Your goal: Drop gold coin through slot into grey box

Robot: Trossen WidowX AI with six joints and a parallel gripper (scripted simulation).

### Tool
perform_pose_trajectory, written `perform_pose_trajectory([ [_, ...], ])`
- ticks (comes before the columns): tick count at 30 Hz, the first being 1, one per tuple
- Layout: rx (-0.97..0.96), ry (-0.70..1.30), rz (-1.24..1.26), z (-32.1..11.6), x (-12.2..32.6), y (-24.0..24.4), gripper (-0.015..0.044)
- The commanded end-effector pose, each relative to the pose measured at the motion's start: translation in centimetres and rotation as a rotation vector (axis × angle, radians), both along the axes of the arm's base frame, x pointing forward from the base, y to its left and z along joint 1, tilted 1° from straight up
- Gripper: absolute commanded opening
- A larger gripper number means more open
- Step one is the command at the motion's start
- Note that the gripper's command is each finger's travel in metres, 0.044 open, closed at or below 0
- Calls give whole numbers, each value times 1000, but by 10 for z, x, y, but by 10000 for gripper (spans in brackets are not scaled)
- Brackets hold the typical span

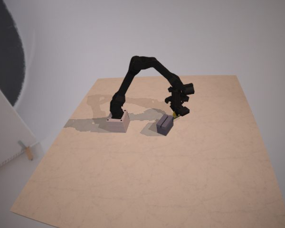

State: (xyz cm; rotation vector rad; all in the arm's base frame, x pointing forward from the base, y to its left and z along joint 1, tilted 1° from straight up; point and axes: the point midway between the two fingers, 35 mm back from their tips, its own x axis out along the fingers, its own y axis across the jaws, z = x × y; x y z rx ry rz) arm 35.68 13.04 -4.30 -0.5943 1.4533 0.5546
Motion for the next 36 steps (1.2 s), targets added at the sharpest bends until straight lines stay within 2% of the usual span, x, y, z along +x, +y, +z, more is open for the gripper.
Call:
perform_pose_trajectory([
  [1,3,1,4,-1,0,0,0],
  [9,3,1,4,3,0,0,0],
  [36,3,0,4,72,0,2,0],
])
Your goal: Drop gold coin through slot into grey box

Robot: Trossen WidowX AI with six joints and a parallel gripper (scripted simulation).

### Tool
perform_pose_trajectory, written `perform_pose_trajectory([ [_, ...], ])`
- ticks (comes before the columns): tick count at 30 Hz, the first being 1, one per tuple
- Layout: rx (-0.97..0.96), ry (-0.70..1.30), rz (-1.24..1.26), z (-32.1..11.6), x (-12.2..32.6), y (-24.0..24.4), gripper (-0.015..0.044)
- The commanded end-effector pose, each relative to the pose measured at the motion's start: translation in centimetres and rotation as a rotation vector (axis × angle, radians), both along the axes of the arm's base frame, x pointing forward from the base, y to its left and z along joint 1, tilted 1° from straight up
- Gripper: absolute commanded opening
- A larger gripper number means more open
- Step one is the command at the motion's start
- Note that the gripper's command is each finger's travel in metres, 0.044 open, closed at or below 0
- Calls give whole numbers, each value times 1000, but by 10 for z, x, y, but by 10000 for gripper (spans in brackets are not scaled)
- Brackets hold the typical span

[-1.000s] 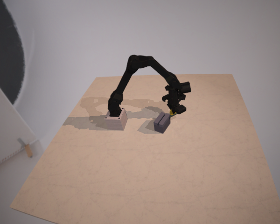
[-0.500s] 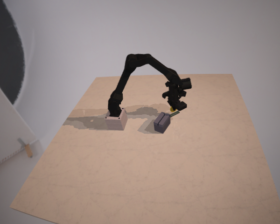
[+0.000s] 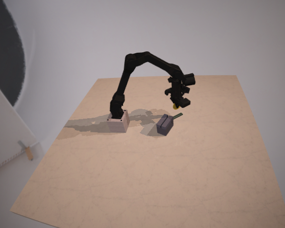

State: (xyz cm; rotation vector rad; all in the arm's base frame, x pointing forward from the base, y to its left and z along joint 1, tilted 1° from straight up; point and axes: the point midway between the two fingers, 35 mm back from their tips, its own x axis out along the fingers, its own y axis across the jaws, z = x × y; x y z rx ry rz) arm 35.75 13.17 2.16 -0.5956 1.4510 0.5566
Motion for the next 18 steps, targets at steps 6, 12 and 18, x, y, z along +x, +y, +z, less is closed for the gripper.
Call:
perform_pose_trajectory([
  [6,2,2,1,24,-3,0,0],
  [12,1,2,23,30,-4,-1,0],
  [18,-8,3,213,30,-2,-3,0],
])
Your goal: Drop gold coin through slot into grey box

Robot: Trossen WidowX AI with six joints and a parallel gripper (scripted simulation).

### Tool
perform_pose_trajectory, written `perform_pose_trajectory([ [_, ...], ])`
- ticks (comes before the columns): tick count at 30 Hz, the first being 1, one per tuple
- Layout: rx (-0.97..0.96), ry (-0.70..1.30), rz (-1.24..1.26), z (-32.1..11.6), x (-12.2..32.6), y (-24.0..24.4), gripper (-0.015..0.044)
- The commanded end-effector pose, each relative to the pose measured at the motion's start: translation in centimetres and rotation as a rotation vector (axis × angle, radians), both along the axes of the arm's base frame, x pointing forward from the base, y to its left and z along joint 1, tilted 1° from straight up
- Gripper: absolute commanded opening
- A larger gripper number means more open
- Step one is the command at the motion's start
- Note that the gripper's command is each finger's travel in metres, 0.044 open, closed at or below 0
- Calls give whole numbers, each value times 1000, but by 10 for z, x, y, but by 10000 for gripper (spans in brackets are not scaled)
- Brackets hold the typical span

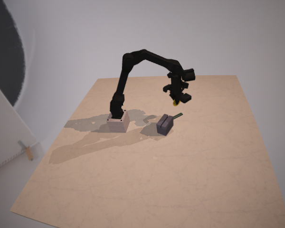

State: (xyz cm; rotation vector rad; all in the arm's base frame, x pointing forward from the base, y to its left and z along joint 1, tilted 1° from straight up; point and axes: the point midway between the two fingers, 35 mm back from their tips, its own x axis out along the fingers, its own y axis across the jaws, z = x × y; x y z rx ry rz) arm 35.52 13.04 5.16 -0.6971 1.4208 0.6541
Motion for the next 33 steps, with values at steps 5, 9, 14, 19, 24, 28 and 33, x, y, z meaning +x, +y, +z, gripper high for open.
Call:
perform_pose_trajectory([
  [5,-11,4,248,1,3,-3,0],
  [9,-16,5,356,1,4,-4,0],
  [14,-16,5,361,1,4,-4,0],
  [19,-17,6,361,2,2,-13,0],
  [24,-18,6,361,2,-2,-26,0],
  [28,-19,7,361,2,-6,-36,0],
  [33,-20,7,361,3,-11,-48,0],
])
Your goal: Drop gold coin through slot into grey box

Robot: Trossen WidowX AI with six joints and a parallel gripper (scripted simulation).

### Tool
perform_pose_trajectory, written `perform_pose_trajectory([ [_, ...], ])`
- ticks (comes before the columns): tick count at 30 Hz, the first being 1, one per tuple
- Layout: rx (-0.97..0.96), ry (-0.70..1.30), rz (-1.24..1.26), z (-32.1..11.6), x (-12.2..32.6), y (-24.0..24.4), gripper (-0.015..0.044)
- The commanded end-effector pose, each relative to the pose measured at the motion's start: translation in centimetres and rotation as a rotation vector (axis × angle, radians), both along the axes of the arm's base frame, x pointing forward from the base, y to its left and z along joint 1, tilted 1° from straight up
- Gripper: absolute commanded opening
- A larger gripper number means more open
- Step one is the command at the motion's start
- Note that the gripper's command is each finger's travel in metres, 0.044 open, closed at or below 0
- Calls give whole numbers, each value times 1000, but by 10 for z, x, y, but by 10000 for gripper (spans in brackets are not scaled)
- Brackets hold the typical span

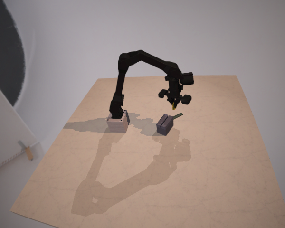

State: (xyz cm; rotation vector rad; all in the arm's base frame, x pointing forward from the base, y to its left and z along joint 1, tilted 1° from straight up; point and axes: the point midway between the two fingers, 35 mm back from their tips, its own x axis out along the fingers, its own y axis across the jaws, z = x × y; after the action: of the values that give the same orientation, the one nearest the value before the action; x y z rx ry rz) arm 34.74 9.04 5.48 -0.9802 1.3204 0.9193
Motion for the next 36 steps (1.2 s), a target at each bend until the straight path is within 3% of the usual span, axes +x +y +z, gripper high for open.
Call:
perform_pose_trajectory([
  [1,2,2,3,-1,-5,-10,0],
  [36,-7,7,2,-5,-51,-79,5],
])
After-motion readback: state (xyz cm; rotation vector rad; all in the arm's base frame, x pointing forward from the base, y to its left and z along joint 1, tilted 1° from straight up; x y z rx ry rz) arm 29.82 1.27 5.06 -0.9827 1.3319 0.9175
